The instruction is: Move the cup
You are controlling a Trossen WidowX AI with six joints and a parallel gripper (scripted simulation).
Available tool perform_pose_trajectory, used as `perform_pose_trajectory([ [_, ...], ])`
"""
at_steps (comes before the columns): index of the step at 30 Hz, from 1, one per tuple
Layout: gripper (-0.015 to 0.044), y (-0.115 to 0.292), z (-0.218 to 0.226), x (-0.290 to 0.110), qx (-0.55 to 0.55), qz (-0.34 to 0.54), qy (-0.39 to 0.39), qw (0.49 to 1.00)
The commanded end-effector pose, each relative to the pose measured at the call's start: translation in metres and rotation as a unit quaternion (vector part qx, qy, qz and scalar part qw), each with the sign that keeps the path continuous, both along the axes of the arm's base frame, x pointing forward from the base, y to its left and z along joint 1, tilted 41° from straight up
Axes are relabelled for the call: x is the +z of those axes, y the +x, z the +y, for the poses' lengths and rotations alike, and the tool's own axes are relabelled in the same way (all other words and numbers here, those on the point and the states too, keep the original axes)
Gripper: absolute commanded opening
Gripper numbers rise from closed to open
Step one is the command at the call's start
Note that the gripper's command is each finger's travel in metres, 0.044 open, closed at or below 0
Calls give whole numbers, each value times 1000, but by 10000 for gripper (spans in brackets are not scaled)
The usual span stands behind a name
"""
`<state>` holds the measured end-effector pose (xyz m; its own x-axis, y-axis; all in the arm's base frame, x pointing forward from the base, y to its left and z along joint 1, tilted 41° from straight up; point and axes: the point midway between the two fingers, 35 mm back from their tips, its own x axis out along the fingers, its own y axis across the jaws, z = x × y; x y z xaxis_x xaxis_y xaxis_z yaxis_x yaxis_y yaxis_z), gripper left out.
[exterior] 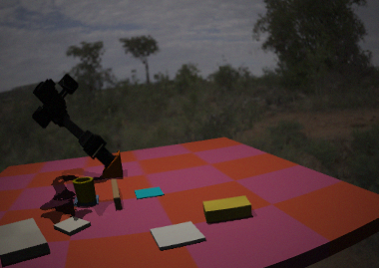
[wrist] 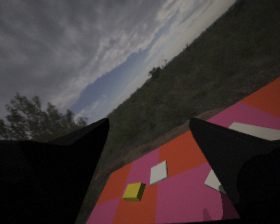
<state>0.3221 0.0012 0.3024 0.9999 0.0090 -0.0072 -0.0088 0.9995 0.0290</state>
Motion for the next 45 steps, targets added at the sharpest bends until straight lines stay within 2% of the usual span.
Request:
perform_pose_trajectory([
  [1,374,2,-1,-3,-2,8,-3,1000],
  [3,321,13,-5,-26,-20,73,-29,997],
  [6,242,26,-15,-78,-47,220,-97,970],
  [9,167,23,-25,-126,-55,363,-176,914],
  [10,167,20,-28,-140,-53,408,-204,888],
  [13,167,4,-39,-174,-34,534,-289,794],
  [16,167,-17,-50,-195,3,641,-370,672],
  [20,167,-41,-64,-203,75,741,-460,484],
  [21,167,-43,-69,-200,86,750,-470,457],
  [45,167,-46,-81,-210,90,753,-473,448],
])
